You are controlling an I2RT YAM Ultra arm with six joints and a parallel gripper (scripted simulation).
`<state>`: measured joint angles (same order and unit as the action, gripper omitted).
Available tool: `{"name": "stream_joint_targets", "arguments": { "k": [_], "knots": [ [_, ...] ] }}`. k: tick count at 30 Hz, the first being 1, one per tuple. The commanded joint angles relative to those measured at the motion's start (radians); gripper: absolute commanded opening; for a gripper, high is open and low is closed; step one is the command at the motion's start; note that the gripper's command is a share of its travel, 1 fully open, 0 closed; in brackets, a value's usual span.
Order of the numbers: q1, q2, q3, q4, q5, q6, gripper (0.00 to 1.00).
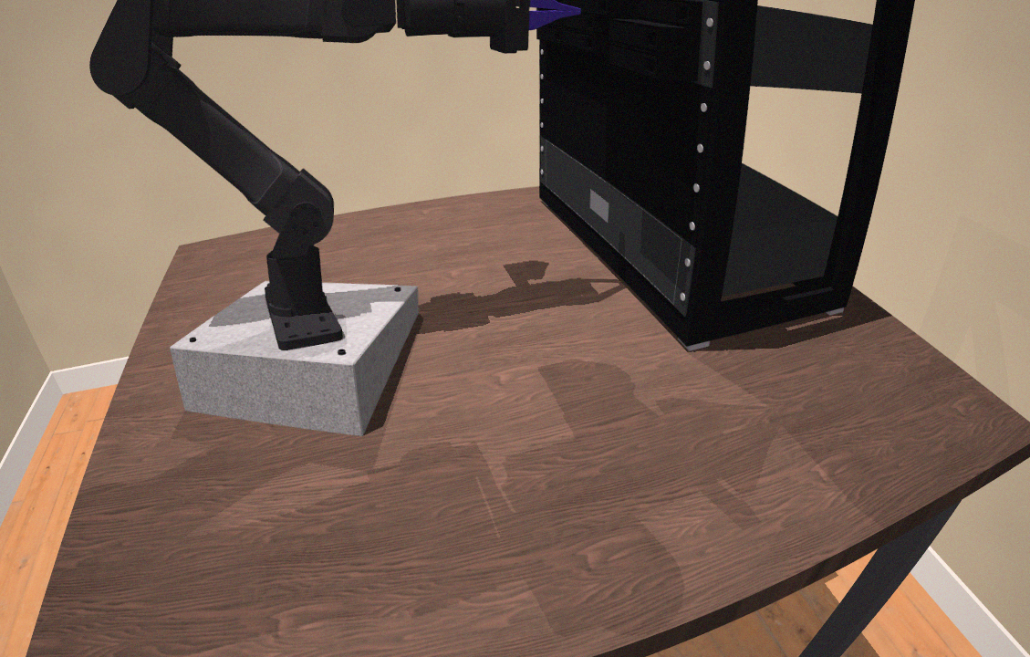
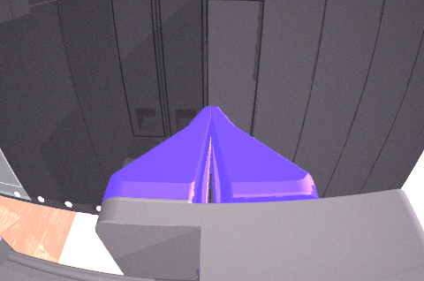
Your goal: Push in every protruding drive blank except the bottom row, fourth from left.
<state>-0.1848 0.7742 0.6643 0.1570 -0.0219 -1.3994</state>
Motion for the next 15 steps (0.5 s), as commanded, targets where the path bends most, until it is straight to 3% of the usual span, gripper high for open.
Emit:
{"name": "stream_joint_targets", "arguments": {
  "k": [1,15],
  "knots": [
    [0.004,0.011,0.04,0.023,0.01,0.007,0.0],
    [-0.013,0.02,0.086,-0.024,0.001,0.008,0.0]
  ]
}}
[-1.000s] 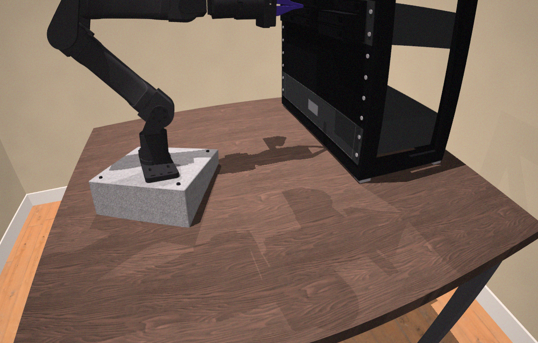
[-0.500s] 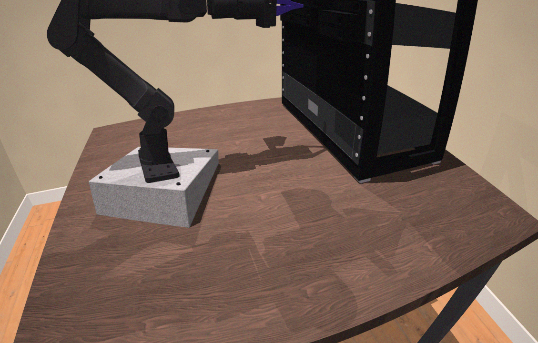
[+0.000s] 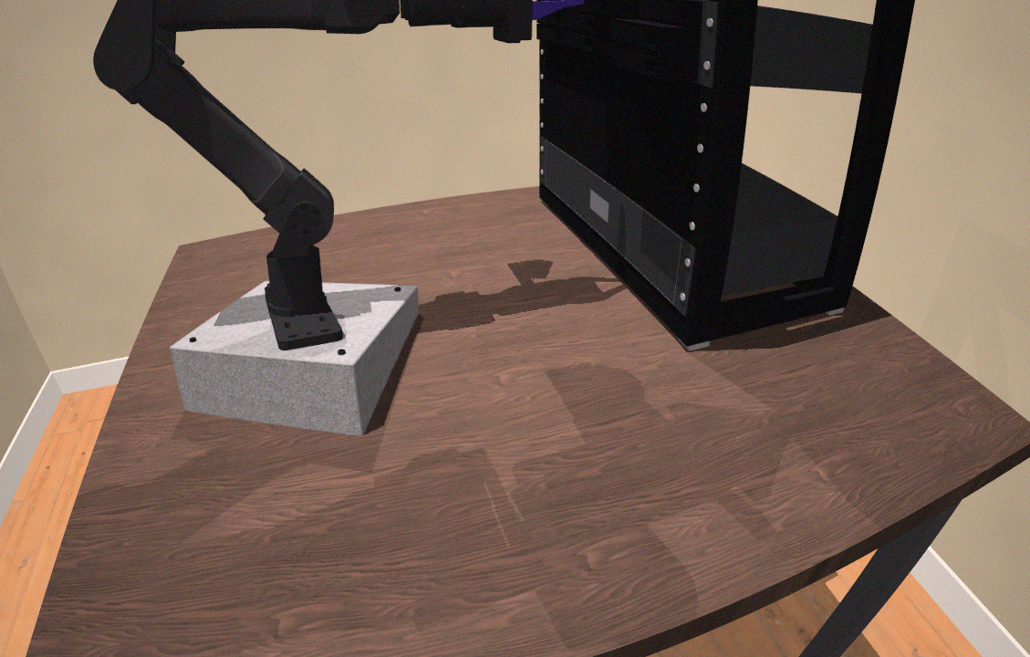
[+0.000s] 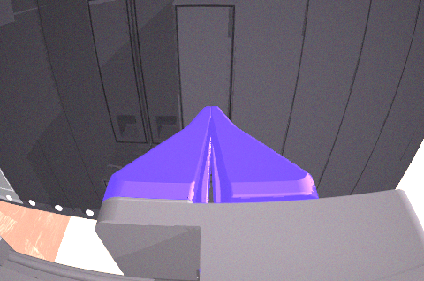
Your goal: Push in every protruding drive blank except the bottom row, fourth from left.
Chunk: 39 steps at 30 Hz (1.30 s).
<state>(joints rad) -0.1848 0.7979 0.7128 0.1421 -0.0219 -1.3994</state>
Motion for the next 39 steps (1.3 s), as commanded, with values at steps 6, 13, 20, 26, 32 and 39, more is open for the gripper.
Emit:
{"name": "stream_joint_targets", "arguments": {
  "k": [6,13,20,26,32,39],
  "knots": [
    [-0.013,-0.004,0.038,-0.001,0.001,0.007,0.0],
    [-0.015,0.039,0.039,0.039,-0.004,0.008,0.0],
    [-0.012,0.057,0.041,0.054,-0.006,0.008,0.0],
    [-0.012,0.057,0.041,0.054,-0.006,0.008,0.0],
    [-0.012,0.057,0.041,0.054,-0.006,0.008,0.0],
    [-0.012,0.057,0.041,0.054,-0.006,0.008,0.0]
  ]
}}
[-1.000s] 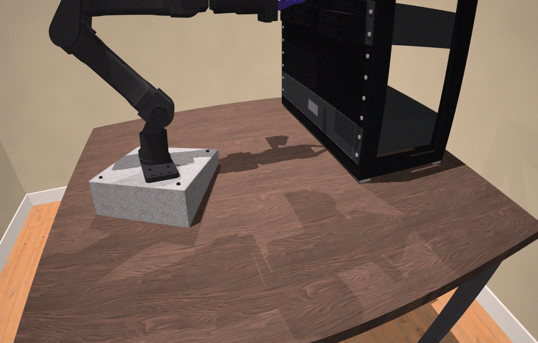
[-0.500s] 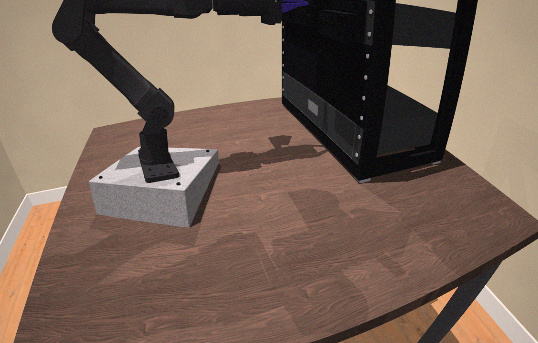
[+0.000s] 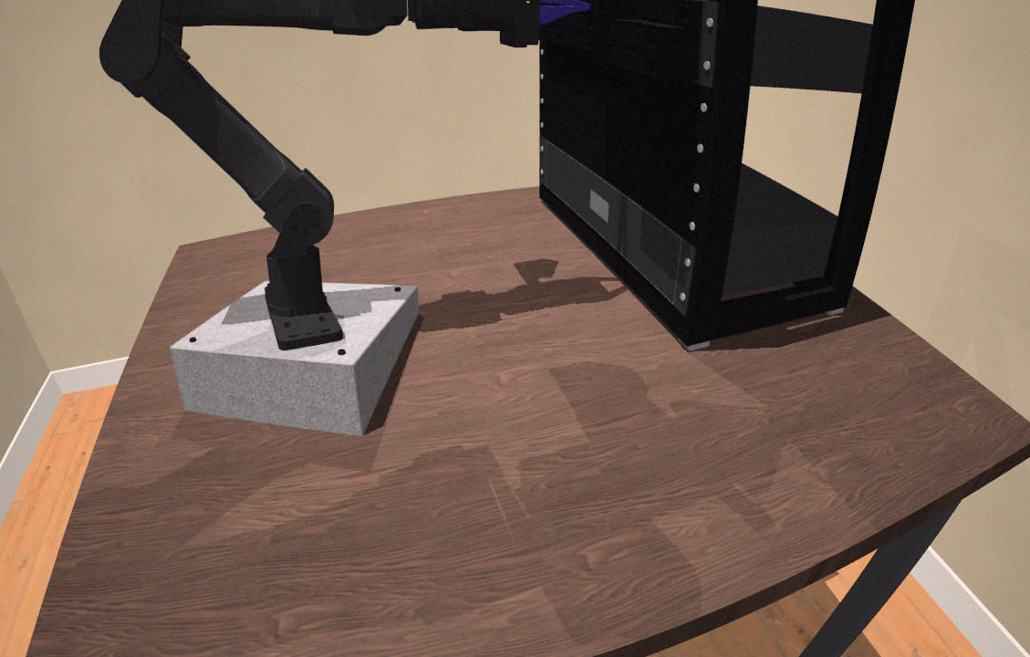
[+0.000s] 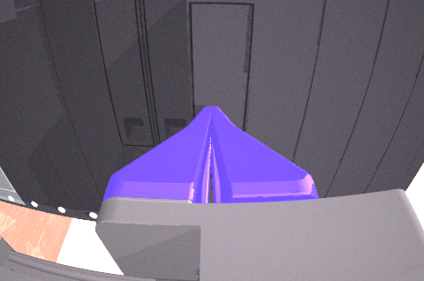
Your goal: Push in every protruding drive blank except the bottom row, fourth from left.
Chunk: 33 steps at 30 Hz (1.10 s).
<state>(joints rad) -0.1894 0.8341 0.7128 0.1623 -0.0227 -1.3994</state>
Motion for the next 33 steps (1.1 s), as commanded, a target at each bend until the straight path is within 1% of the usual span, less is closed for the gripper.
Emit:
{"name": "stream_joint_targets", "arguments": {
  "k": [1,8,33],
  "knots": [
    [-0.007,0.021,0.041,0.034,-0.005,0.008,0.0],
    [0.014,0.061,0.07,0.045,0.008,0.007,0.0],
    [0.013,0.066,0.075,0.046,0.005,0.007,0.0]
  ]
}}
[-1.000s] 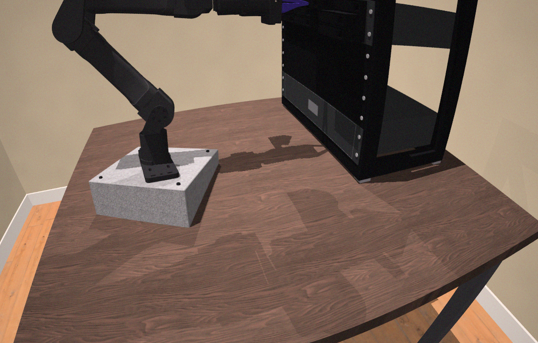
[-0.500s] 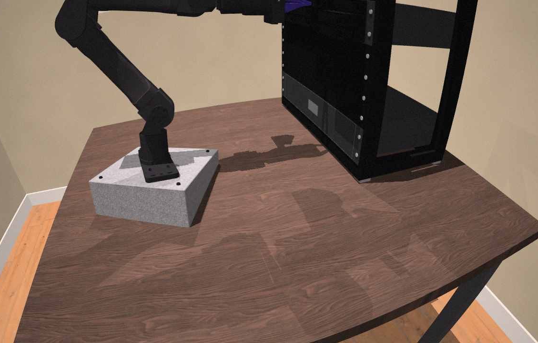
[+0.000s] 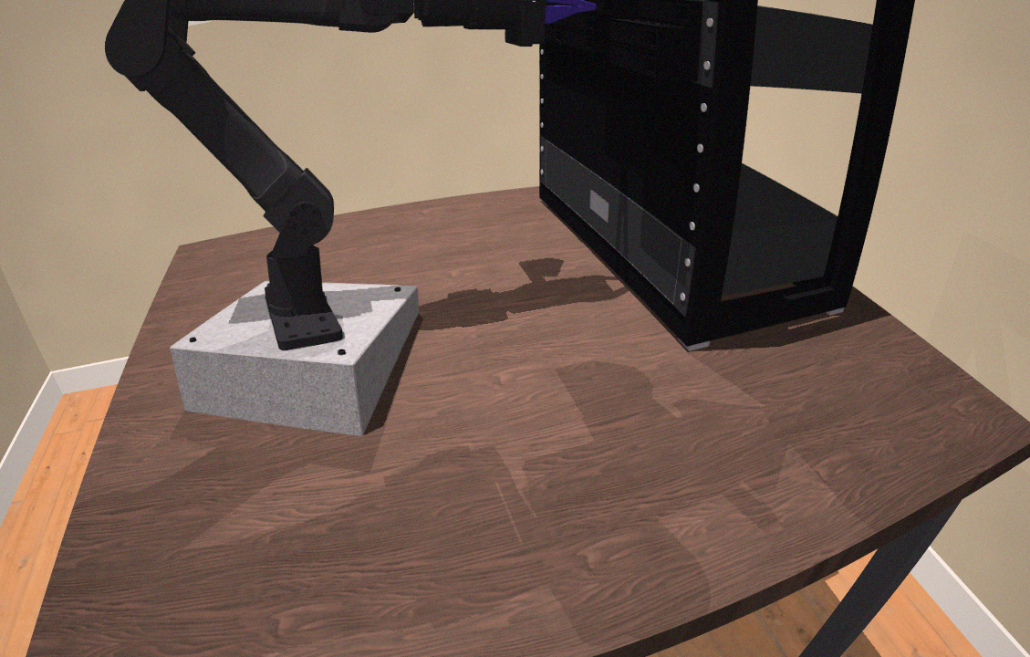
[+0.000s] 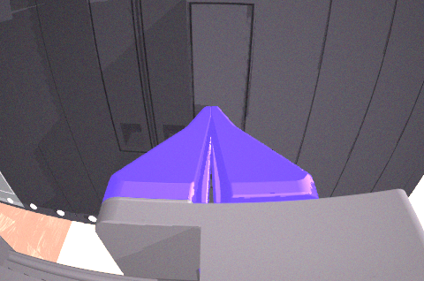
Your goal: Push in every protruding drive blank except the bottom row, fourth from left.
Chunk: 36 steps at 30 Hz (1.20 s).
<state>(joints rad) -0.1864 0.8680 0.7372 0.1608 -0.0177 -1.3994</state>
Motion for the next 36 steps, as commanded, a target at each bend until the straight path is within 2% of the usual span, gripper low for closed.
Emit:
{"name": "stream_joint_targets", "arguments": {
  "k": [1,6,30,36],
  "knots": [
    [0.012,0.037,0.054,0.048,0.003,0.007,0.0],
    [0.017,0.069,0.08,0.055,0.003,0.006,0.0],
    [0.016,0.072,0.083,0.055,0.0,0.006,0.0],
    [0.022,0.092,0.105,0.053,0.006,0.005,0.0]
  ]
}}
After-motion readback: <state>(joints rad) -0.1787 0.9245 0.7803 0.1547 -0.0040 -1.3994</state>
